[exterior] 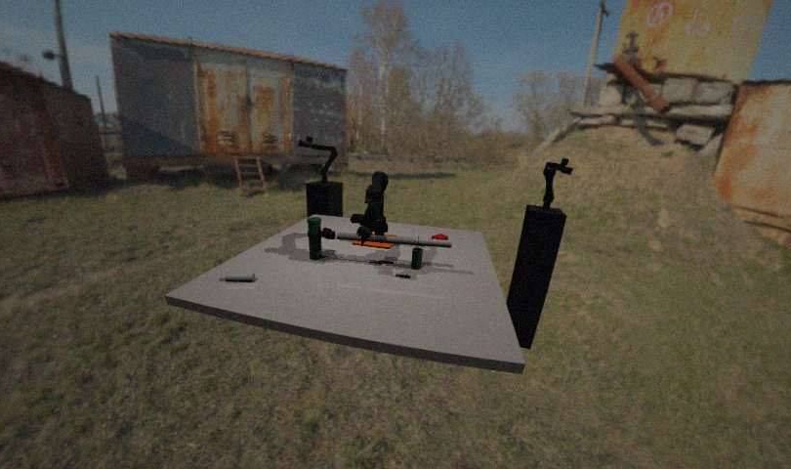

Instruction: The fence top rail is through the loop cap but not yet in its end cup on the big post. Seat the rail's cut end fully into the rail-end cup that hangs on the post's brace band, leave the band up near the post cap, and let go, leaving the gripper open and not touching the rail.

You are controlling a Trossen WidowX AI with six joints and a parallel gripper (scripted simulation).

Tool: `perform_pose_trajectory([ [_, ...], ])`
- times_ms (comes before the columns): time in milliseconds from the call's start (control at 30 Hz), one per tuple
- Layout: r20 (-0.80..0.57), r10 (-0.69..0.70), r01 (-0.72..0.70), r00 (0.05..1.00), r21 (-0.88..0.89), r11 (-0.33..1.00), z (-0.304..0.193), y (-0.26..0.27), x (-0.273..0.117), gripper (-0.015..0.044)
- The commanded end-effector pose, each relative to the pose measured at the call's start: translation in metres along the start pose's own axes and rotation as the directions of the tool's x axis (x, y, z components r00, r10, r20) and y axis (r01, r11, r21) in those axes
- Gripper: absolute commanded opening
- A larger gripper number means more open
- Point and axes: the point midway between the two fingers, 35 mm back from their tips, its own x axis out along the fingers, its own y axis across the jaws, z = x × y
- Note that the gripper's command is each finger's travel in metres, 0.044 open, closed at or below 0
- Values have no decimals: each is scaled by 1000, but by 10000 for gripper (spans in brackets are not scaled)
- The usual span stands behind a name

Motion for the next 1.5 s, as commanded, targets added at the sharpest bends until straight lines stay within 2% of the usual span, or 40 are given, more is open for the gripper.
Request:
perform_pose_trajectory([
  [0,4,9,-9,1000,0,1000,3,2,-4,0],
  [700,1,0,0,1000,-2,1000,22,1,4,0],
  [1467,-9,-4,4,1000,-5,1000,19,1,5,0],
])
